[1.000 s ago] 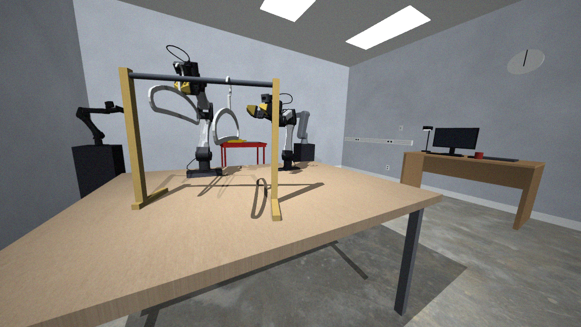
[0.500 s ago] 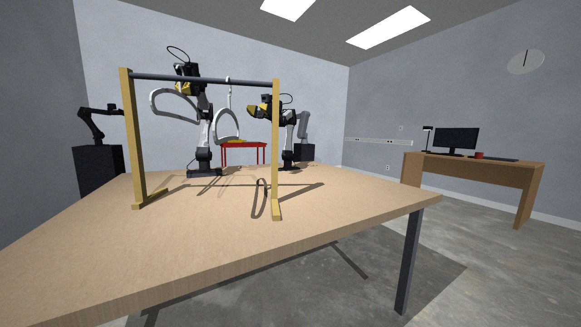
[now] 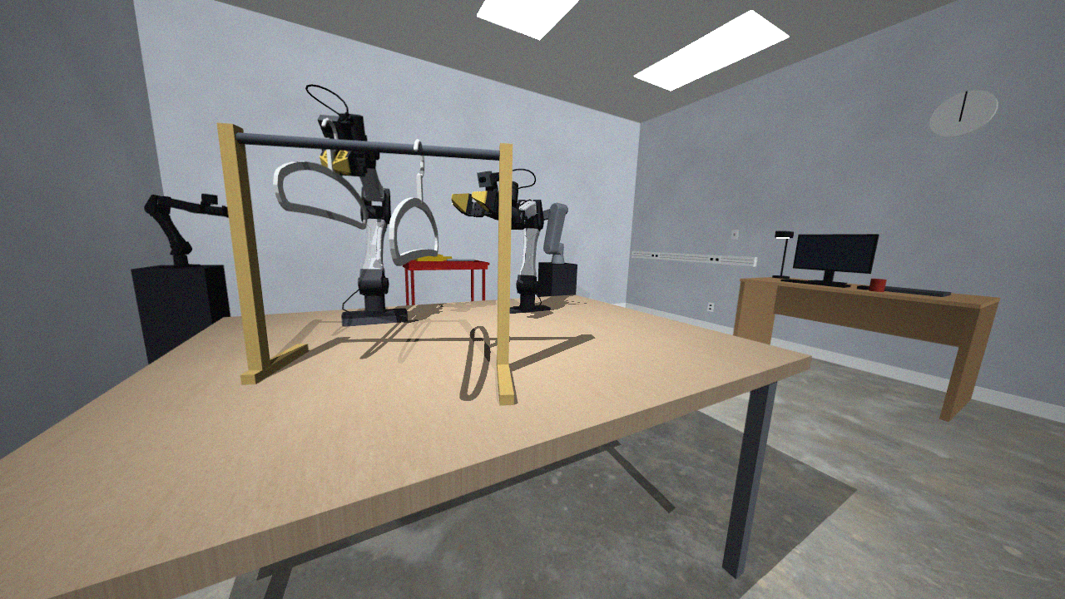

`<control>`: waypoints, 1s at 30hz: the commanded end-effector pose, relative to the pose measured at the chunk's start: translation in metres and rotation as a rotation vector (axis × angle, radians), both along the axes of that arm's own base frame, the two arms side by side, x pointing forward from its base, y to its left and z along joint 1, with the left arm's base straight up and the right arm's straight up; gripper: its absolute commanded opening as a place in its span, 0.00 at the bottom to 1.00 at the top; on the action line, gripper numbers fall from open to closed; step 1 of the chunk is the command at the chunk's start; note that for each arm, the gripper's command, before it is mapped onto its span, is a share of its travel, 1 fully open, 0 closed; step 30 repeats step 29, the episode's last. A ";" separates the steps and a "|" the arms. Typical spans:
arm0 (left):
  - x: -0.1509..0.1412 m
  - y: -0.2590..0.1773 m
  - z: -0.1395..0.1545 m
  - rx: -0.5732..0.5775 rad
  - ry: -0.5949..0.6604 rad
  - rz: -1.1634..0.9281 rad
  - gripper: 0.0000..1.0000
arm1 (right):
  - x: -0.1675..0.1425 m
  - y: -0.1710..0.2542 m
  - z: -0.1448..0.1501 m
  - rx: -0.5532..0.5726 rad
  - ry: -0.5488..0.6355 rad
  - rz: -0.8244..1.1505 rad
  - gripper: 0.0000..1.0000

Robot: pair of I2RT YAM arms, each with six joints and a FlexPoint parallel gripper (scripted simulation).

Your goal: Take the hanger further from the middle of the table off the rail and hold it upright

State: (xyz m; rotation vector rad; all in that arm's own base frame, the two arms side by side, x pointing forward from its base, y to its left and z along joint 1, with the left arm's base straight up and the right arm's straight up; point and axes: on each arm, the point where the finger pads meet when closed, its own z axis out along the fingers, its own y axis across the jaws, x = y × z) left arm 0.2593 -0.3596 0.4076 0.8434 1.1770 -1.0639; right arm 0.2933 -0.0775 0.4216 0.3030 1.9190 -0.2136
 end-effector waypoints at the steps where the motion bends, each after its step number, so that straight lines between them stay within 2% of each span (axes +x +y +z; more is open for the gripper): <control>1: -0.009 0.011 0.022 0.026 -0.030 -0.029 1.00 | -0.003 -0.002 0.004 0.001 -0.013 -0.017 0.00; 10: -0.009 0.017 0.034 0.010 -0.043 -0.022 1.00 | -0.003 -0.002 0.004 0.001 -0.013 -0.017 0.00; 27: -0.009 0.016 0.032 0.014 -0.040 -0.025 1.00 | -0.003 -0.002 0.004 0.001 -0.013 -0.017 0.00; 28: -0.006 0.013 0.021 0.030 -0.022 -0.026 1.00 | -0.003 -0.002 0.004 0.001 -0.013 -0.017 0.00; 30: -0.006 0.013 0.021 0.030 -0.022 -0.026 1.00 | -0.003 -0.002 0.004 0.001 -0.013 -0.017 0.00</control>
